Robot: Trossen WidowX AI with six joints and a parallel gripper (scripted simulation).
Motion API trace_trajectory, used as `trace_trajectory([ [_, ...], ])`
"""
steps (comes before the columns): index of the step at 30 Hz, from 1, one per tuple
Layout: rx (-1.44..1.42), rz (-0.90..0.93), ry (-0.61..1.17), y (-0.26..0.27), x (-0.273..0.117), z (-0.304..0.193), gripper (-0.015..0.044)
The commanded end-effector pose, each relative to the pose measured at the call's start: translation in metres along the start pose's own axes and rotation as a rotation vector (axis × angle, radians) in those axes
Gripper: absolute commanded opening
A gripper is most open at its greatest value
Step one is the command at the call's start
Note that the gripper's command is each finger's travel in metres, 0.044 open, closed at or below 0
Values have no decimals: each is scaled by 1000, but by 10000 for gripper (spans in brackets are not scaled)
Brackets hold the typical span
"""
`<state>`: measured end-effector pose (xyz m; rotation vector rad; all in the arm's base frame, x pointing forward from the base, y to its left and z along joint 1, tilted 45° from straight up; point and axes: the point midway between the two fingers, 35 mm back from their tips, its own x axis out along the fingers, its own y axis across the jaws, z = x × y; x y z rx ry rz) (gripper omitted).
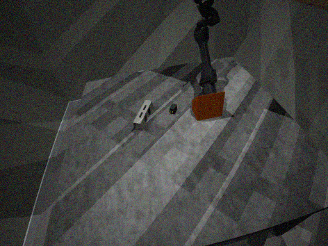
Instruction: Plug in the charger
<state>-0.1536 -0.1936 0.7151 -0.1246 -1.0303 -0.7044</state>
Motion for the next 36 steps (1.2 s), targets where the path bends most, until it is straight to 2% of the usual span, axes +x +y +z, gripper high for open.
trace_trajectory([
  [1,26,-8,-28,-12,3,-4,440],
  [36,175,-149,-146,-94,25,-71,440],
])
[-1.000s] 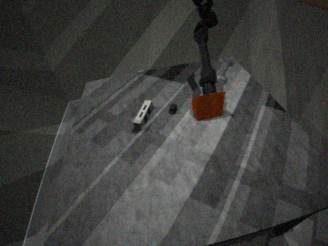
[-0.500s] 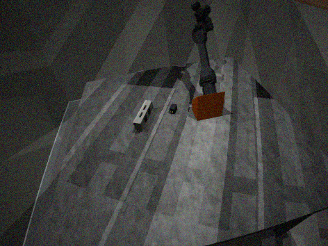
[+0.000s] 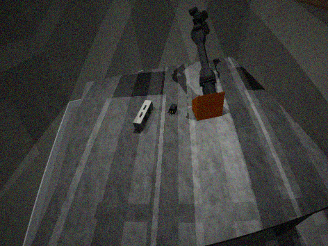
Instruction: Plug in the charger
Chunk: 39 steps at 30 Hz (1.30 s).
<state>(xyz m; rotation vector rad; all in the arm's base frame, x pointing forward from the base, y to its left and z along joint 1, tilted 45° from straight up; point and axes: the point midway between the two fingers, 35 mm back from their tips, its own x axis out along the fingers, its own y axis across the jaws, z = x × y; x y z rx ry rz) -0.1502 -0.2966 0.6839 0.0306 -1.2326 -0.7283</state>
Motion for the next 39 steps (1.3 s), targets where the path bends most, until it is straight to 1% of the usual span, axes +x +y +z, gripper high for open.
trace_trajectory([
  [1,15,-34,-10,-14,1,-11,440],
  [19,54,-185,-4,-63,5,-71,440],
  [39,58,-388,112,-106,-7,-177,440],
])
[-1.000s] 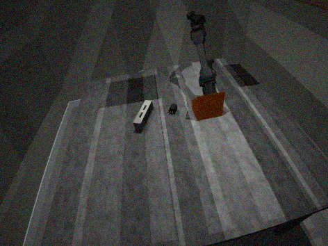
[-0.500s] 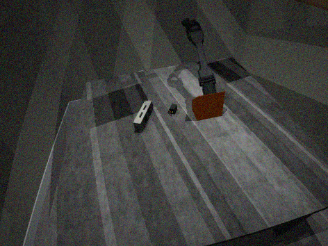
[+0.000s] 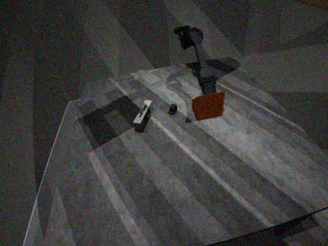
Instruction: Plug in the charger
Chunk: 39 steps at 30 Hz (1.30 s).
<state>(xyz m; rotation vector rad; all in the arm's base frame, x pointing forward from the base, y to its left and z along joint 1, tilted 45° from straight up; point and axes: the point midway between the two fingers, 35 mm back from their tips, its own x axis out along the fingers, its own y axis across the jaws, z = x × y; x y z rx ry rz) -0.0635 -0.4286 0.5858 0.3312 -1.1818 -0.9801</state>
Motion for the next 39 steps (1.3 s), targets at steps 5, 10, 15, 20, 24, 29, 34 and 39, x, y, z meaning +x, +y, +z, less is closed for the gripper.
trace_trajectory([
  [5,-20,-85,65,-18,-1,-46,440],
  [10,-36,-127,108,-25,-4,-72,440],
  [15,-52,-159,145,-31,-7,-93,440],
  [20,-72,-191,186,-35,-12,-115,440],
  [24,-96,-223,236,-40,-18,-140,440],
  [29,-132,-261,304,-44,-28,-172,440],
  [34,-171,-293,377,-48,-41,-203,440],
  [39,-216,-320,455,-50,-56,-235,440],
])
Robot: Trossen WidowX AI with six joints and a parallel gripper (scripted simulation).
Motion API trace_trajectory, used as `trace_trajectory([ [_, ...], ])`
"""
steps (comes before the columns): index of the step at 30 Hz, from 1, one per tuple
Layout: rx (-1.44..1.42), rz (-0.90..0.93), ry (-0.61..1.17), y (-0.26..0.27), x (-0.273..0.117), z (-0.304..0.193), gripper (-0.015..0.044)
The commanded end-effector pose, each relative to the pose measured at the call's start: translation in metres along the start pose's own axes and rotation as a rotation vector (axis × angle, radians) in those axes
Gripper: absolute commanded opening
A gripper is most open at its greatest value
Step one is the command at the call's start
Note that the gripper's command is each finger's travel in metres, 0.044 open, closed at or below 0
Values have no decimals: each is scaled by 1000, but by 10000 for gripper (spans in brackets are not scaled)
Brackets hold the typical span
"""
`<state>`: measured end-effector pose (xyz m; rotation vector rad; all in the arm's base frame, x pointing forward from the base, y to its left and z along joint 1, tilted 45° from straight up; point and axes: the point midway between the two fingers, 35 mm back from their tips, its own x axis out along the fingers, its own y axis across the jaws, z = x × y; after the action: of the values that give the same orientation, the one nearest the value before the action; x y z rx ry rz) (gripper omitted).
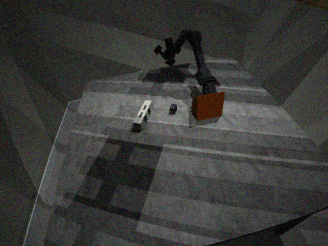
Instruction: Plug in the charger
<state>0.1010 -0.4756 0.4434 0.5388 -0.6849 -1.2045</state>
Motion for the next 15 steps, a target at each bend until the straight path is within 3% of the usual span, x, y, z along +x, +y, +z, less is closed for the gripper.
trace_trajectory([
  [1,-46,-30,66,-1,-2,-31,440],
  [15,-210,-82,270,4,-20,-121,440],
])
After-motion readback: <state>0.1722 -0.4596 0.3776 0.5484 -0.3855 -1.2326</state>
